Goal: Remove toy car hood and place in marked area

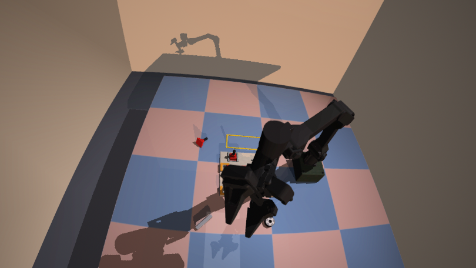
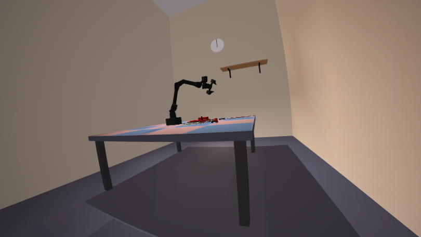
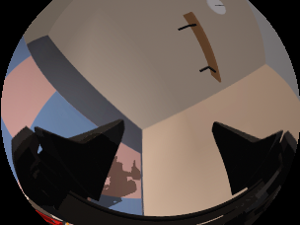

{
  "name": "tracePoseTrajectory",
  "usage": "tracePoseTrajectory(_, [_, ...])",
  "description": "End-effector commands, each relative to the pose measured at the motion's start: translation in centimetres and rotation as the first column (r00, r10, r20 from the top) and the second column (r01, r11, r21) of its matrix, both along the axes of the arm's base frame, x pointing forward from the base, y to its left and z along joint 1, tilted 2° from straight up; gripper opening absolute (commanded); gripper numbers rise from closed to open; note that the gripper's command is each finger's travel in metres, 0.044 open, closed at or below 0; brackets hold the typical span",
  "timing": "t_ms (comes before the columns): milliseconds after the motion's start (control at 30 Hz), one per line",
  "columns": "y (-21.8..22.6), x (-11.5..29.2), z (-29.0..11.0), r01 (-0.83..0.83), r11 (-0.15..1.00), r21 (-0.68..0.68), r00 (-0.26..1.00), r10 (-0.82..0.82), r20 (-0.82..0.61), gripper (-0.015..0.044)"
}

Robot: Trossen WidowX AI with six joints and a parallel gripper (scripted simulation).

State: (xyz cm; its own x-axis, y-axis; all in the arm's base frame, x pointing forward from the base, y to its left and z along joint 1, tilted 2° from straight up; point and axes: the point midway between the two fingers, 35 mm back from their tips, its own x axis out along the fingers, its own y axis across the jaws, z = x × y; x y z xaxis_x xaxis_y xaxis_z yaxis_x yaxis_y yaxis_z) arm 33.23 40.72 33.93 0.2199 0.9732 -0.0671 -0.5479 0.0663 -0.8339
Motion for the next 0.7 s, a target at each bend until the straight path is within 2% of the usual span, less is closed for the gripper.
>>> tracePoseTrajectory(0, [-1.6, 2.3, -4.4, 0.107, 0.99, -0.096, 0.961, -0.128, -0.243, 0.044])
tracePoseTrajectory(167, [-4.4, 4.1, -8.9, 0.222, 0.95, -0.22, 0.83, -0.303, -0.469, 0.044])
tracePoseTrajectory(333, [-7.7, 5.0, -13.2, 0.314, 0.879, -0.36, 0.62, -0.477, -0.623, 0.044])
tracePoseTrajectory(500, [-11.6, 5.5, -17.0, 0.378, 0.777, -0.504, 0.366, -0.625, -0.689, 0.044])
tracePoseTrajectory(667, [-15.8, 5.2, -20.4, 0.405, 0.649, -0.645, 0.089, -0.73, -0.678, 0.044])
